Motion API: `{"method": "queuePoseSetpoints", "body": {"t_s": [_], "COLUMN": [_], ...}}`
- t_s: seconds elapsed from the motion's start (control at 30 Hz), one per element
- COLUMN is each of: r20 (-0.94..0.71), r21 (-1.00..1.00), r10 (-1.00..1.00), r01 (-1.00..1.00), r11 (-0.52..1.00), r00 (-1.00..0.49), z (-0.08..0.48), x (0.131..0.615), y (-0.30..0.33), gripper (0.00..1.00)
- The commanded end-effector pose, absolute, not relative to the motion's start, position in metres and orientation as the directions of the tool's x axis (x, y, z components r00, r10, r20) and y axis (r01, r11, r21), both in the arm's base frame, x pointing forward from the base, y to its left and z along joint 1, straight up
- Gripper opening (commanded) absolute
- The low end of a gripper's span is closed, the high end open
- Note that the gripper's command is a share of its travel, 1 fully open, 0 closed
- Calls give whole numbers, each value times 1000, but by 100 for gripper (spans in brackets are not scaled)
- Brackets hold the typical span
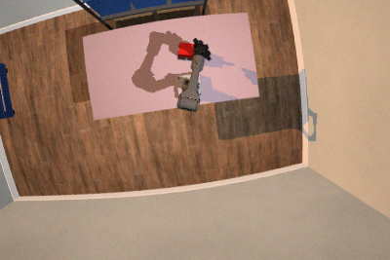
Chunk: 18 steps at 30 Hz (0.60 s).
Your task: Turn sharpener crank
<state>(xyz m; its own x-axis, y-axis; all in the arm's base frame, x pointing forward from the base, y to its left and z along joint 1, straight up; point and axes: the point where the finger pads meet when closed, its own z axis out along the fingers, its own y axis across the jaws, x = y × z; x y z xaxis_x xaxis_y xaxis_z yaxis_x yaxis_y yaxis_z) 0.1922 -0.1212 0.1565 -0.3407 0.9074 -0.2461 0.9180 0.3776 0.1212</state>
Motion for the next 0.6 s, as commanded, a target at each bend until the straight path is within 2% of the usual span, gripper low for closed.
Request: {"method": "queuePoseSetpoints", "body": {"t_s": [0.0,0.17,0.23,0.57], "r20": [-224,-175,-175,-68], "r21": [146,203,203,301], "r10": [933,976,976,982], "r01": [936,965,965,942], "r11": [319,167,167,-146], "r00": [-283,-132,-132,174], "z": [157,154,154,151], "x": [192,186,186,168], "y": [-122,-128,-128,-148], "gripper": [69,69,69,69]}}
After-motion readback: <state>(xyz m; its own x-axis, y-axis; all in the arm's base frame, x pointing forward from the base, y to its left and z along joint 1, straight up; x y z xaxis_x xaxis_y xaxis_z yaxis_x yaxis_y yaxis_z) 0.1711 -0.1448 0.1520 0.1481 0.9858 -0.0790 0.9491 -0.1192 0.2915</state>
